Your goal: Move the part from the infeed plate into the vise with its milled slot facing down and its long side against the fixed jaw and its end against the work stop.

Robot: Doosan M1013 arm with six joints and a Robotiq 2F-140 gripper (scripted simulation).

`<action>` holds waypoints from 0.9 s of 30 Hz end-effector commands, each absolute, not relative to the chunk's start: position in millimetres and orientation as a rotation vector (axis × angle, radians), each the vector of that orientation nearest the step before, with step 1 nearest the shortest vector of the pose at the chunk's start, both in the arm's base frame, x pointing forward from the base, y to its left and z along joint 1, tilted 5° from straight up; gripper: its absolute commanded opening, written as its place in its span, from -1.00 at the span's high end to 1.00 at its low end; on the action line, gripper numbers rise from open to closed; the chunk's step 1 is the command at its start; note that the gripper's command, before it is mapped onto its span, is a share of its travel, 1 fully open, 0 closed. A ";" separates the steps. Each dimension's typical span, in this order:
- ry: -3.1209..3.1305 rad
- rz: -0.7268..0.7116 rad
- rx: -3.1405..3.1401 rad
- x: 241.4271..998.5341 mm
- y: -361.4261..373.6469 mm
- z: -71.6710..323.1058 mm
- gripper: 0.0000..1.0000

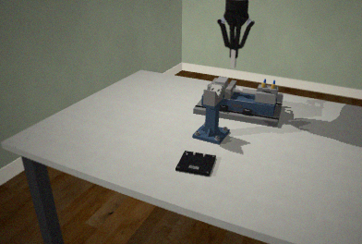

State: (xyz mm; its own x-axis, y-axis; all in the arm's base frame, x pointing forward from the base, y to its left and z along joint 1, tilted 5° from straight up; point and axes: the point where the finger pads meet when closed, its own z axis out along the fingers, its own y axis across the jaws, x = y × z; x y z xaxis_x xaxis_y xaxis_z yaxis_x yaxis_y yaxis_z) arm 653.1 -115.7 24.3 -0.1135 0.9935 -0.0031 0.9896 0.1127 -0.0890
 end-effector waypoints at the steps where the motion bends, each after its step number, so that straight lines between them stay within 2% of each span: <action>1: -2.313 0.100 -2.040 654.5 -115.1 28.1 1.00; 6: -2.368 0.097 -1.973 656.0 -116.5 28.0 1.00; 27: -2.943 0.053 -0.849 678.4 -137.6 26.5 1.00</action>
State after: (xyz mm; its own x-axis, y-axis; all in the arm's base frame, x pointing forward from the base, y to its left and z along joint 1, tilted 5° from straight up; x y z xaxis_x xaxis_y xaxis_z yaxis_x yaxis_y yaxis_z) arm 675.6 -131.9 28.3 -0.7663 0.6407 0.0470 0.6375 0.7674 -0.0679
